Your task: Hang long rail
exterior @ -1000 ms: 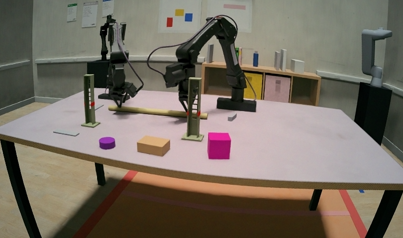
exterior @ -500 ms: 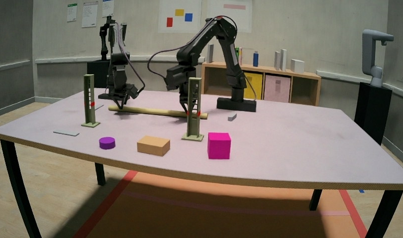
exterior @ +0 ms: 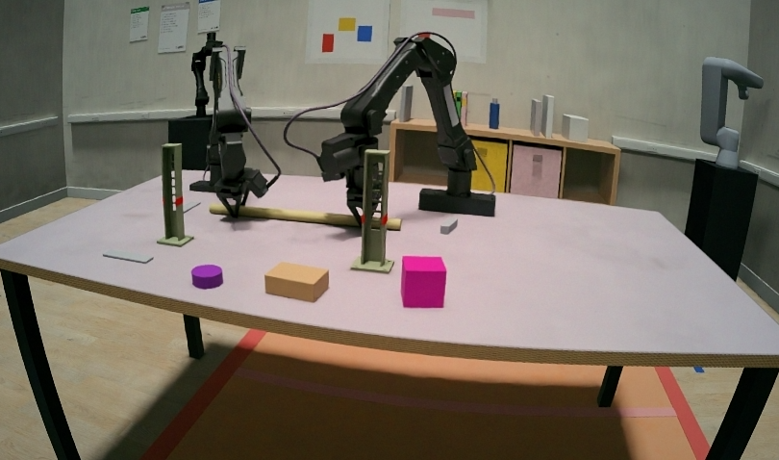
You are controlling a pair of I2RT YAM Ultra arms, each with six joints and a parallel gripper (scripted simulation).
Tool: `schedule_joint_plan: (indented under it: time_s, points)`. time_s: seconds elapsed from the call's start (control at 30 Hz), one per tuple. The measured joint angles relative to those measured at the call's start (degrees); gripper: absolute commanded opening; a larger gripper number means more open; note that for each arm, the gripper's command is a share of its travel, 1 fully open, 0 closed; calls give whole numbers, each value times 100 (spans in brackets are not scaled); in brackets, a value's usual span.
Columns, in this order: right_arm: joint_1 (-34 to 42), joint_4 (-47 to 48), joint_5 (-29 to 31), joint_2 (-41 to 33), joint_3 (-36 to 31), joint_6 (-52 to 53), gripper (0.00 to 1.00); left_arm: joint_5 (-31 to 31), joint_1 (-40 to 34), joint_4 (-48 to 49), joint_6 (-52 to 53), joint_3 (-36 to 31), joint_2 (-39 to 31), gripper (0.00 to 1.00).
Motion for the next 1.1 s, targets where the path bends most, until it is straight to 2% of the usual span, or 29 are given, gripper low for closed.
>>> schedule_joint_plan:
  time_s: [0.17, 0.2, 0.27, 0.3, 0.37, 0.4, 0.53, 0.93, 0.97, 1.0, 1.1]
  points:
    - [0, 35, 0, 0, 0, 0, 48, 0, 0, 17, 0, -2, 0, 48]
    - [0, 35, 0, 0, 0, 0, 44, 0, 0, 17, 0, 0, 0, 48]
    - [0, 35, 0, 0, 0, 0, 44, 0, 0, 17, 0, -2, 0, 48]
    - [0, 35, 0, 0, 0, 0, 39, 0, 0, 17, 0, 0, 0, 48]
    - [0, 35, 0, 0, 0, 2, 39, 0, 0, 17, 0, -2, 0, 48]
    - [0, 35, 0, 0, 0, 2, 35, 0, 0, 17, 0, 0, 0, 48]
    - [0, 28, -2, 0, 0, 2, 35, 0, 0, 17, 0, 0, 0, 48]
    - [2, -9, -15, 7, 0, -11, 18, 0, 0, 17, 0, 0, 0, 48]
    - [0, -9, -15, 7, 0, -11, 7, 0, 0, 17, 0, 0, 0, 48]
    - [0, -9, -15, 7, 0, -11, 0, 0, 0, 17, 0, 0, 0, 48]
    - [0, -9, -15, 7, 0, -11, 0, 0, 0, 17, 0, 0, 0, 48]
